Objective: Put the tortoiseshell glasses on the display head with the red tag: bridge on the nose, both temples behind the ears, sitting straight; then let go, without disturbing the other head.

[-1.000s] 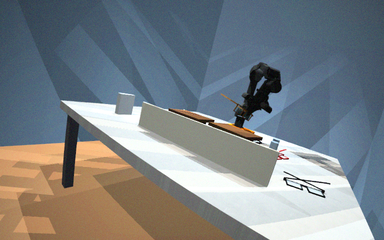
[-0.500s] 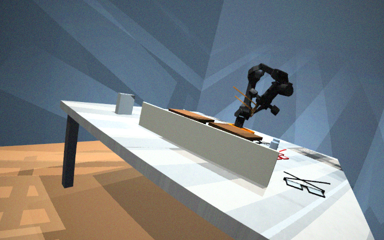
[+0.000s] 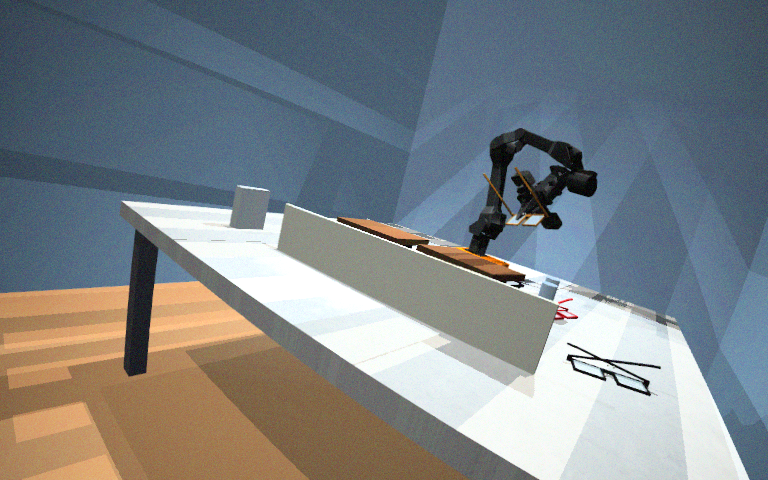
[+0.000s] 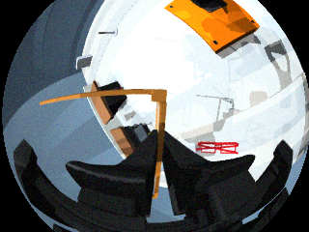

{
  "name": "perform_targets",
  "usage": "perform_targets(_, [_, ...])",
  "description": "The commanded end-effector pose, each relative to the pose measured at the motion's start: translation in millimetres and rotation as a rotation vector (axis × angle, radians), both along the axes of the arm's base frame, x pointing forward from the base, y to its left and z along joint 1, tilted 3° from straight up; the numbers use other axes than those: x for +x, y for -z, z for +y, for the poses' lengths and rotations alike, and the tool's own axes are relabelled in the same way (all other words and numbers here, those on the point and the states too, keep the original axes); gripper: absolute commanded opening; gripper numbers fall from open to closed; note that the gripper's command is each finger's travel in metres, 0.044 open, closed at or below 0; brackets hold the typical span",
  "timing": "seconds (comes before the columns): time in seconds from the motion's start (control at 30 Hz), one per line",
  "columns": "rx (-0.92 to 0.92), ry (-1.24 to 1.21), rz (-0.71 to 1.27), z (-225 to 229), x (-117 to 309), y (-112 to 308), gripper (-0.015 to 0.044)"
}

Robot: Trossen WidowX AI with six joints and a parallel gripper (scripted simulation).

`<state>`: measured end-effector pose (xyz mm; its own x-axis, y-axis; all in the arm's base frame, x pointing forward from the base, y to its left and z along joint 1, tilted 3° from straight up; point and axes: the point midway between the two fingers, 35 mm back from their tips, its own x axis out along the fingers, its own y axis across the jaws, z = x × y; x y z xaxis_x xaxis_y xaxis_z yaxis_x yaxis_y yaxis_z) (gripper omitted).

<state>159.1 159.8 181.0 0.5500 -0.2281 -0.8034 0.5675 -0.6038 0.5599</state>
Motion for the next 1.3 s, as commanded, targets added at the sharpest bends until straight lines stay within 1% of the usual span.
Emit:
perform_targets(0.0, [-0.07, -0.123, -0.018, 0.4, -7.1, -3.6, 0.0])
perform_targets(0.2, [-0.176, -0.327, -0.055, 3.7, -18.8, -12.1, 0.0])
perform_targets(0.27, [-0.188, -0.35, -0.06, 4.0, -20.1, -13.1, 0.0])
perform_targets(0.33, [-0.159, -0.318, -0.053, 5.4, -18.9, -12.9, 0.0003])
perform_targets(1.27, [-0.155, -0.311, -0.053, 5.2, -18.7, -12.8, 0.0])
